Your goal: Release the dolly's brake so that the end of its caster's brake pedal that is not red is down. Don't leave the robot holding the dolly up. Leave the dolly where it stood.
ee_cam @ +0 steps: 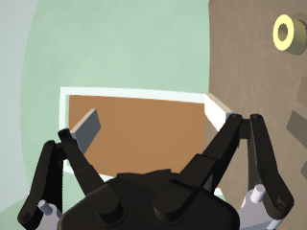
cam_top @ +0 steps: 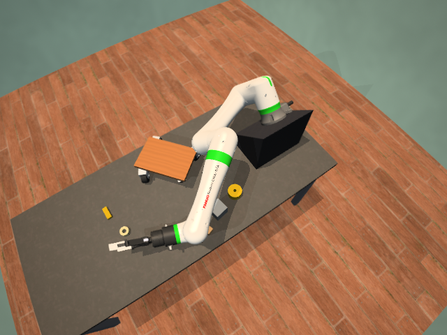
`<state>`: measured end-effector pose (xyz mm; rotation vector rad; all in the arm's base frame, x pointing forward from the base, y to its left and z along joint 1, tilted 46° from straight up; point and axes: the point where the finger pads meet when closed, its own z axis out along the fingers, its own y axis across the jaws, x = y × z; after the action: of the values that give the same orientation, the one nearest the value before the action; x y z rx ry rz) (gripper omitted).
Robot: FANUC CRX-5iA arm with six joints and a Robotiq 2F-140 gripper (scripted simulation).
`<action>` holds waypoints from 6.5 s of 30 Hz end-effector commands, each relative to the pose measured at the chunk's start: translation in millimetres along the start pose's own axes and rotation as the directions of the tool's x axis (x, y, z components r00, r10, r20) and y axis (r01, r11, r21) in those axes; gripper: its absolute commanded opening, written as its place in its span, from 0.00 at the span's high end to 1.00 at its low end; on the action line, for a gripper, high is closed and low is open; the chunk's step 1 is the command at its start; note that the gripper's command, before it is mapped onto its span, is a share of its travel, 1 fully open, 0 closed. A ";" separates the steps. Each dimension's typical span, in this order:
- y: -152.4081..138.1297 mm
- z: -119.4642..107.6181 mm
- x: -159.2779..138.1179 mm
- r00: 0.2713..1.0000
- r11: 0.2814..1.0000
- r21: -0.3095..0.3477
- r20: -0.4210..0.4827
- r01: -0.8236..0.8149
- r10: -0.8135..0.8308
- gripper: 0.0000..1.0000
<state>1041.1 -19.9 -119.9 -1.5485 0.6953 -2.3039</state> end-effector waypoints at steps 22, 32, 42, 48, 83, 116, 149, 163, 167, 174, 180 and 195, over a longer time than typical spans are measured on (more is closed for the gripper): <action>-3.7 3.1 -1.1 1.000 1.000 0.002 0.010 -0.001 0.001 1.00; -69.1 51.6 -17.3 0.979 0.999 0.035 0.204 -0.011 0.004 1.00; -138.8 79.8 -22.0 0.910 0.998 0.067 0.415 -0.009 -0.019 1.00; -185.6 82.2 -14.2 0.825 0.996 0.088 0.562 0.004 -0.053 1.00; -264.7 -156.1 249.8 -0.035 0.938 0.193 0.981 0.289 -0.192 1.00; -143.4 -420.8 492.9 -0.702 0.637 0.689 0.640 0.345 -0.312 1.00; -34.3 -474.2 497.5 -0.694 -0.020 0.715 -0.684 -0.699 -0.224 1.00; -32.8 -474.3 497.4 -0.759 0.002 0.778 -0.612 -0.628 -0.223 1.00; -30.6 -474.4 497.1 -0.853 0.039 0.870 -0.473 -0.492 -0.219 1.00; -26.3 -474.7 496.6 -0.968 0.108 0.977 -0.159 -0.183 -0.194 1.00; -19.3 -475.3 495.7 -0.974 0.170 0.975 0.169 0.142 -0.153 1.00; -2.8 -477.2 493.8 -0.608 0.253 0.588 0.794 0.769 0.004 1.00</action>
<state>410.8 -139.9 125.3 -3.7191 -0.7919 0.5503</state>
